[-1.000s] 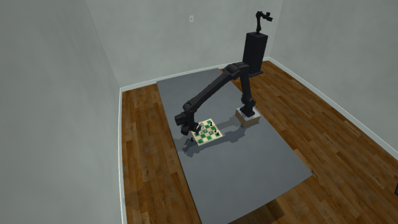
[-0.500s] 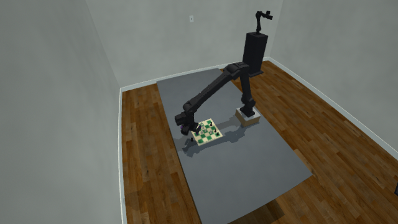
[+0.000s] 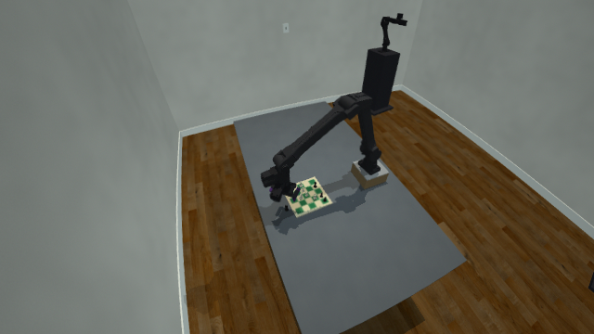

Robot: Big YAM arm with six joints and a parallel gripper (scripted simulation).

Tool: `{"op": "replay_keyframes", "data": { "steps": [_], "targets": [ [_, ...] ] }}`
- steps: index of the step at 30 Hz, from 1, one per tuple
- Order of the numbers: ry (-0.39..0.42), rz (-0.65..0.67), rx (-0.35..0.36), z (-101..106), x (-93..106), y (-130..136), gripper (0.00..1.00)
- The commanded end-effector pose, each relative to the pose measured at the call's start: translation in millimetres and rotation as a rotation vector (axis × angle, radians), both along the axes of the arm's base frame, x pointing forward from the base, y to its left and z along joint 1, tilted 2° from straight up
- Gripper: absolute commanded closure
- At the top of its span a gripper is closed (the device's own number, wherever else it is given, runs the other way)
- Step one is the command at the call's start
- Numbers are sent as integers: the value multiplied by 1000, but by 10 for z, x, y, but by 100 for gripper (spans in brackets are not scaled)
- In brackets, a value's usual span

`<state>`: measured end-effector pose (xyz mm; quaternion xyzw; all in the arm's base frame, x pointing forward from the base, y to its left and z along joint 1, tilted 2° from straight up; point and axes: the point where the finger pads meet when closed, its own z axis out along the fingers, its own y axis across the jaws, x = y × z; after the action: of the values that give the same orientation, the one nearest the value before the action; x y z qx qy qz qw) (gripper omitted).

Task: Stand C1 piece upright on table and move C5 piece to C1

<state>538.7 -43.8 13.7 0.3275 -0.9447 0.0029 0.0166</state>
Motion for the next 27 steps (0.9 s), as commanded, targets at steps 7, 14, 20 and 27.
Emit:
{"op": "replay_keyframes", "data": {
  "steps": [7,14,20,27],
  "targets": [
    [-67,-3,-5,288,294,0,0],
    [-67,-3,-5,288,294,0,0],
    [-64,-43,-10,306,-270,-430,0],
    [-59,-133,-16,318,-1264,-981,0]
  ]
}}
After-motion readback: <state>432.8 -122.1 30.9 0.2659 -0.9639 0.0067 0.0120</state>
